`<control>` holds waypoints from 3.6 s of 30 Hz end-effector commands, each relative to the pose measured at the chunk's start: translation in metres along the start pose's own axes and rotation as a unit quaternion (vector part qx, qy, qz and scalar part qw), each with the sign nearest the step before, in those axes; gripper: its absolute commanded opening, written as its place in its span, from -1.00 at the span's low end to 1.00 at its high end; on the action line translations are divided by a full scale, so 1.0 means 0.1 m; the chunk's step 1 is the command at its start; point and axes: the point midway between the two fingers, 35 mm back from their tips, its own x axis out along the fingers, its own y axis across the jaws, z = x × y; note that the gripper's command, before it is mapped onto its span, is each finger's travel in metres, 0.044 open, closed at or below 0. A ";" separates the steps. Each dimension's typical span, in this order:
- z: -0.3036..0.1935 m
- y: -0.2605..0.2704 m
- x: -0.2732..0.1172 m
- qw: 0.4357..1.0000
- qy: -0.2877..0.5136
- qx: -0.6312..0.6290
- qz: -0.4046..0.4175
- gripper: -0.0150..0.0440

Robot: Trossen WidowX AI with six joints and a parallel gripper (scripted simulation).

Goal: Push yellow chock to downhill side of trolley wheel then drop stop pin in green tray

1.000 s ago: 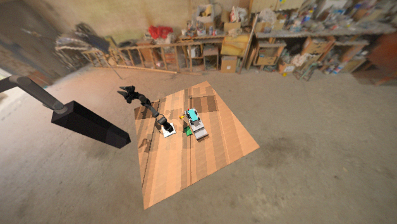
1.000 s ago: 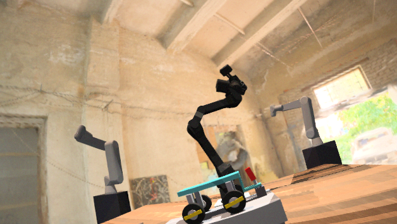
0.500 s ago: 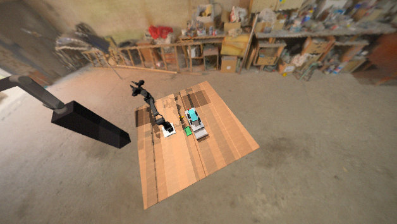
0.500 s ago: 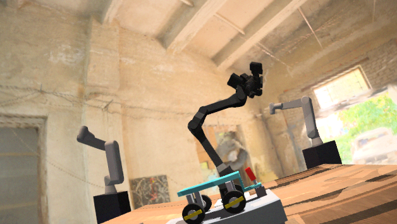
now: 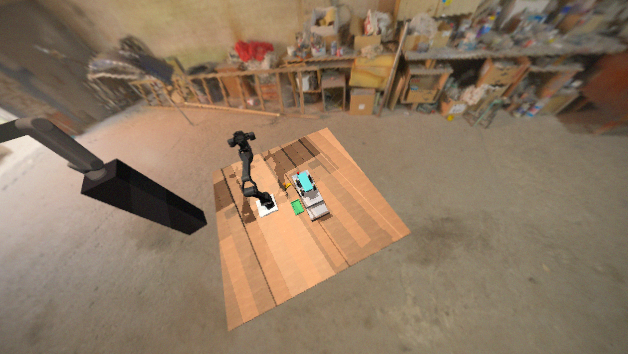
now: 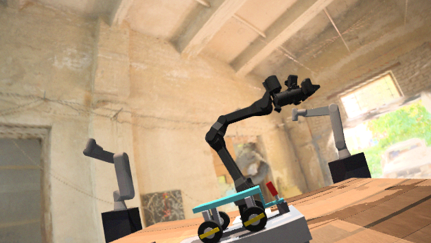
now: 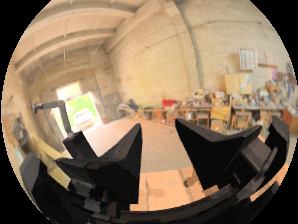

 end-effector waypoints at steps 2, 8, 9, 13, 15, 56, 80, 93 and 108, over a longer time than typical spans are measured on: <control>-0.52 -0.57 -0.11 0.980 0.085 0.148 -0.103 0.15; -1.12 -1.19 -0.50 0.896 0.151 0.332 -0.253 0.15; -1.22 -1.28 -0.58 0.876 0.157 0.360 -0.279 0.15; -1.58 -1.56 -0.97 0.780 0.170 0.466 -0.382 0.15; -1.75 -1.67 -1.19 0.723 0.169 0.512 -0.432 0.15; -3.06 -1.58 -3.16 0.115 0.030 0.662 -0.740 0.15; -3.36 -1.62 -3.19 0.115 0.030 0.662 -0.740 0.15; -3.44 -1.63 -3.20 0.115 0.030 0.662 -0.740 0.15; -3.61 -1.65 -3.22 0.115 0.030 0.662 -0.740 0.15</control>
